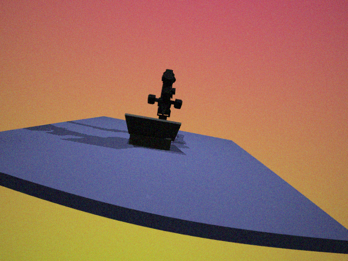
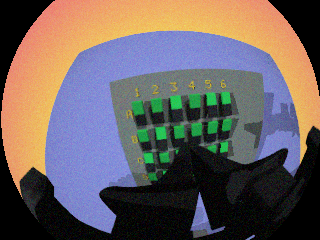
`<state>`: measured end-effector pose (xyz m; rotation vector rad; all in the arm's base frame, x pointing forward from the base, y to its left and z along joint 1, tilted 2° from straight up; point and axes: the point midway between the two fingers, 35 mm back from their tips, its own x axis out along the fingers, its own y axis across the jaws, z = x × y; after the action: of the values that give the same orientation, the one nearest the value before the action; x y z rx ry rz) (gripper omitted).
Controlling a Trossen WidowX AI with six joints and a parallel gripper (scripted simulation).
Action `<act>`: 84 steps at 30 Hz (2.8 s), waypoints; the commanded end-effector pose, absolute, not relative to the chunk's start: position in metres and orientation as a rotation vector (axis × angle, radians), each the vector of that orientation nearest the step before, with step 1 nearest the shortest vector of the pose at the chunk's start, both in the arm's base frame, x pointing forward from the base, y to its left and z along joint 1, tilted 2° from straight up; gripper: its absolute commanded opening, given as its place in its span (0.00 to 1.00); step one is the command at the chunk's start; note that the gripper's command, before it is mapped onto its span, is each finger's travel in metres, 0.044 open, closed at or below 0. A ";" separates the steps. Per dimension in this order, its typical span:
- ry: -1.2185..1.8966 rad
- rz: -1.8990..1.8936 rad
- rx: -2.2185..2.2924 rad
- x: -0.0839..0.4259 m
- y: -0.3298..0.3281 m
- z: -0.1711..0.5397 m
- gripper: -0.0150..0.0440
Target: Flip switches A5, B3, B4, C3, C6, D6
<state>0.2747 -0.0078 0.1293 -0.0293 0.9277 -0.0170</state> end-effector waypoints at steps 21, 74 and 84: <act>0.965 -0.024 -0.026 0.294 -0.008 0.091 0.25; 0.965 -0.024 -0.026 0.302 -0.008 0.080 0.25; 0.965 -0.024 -0.026 0.303 -0.008 0.079 0.25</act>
<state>0.3035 -0.0077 0.0807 -0.0281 0.9612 -0.0183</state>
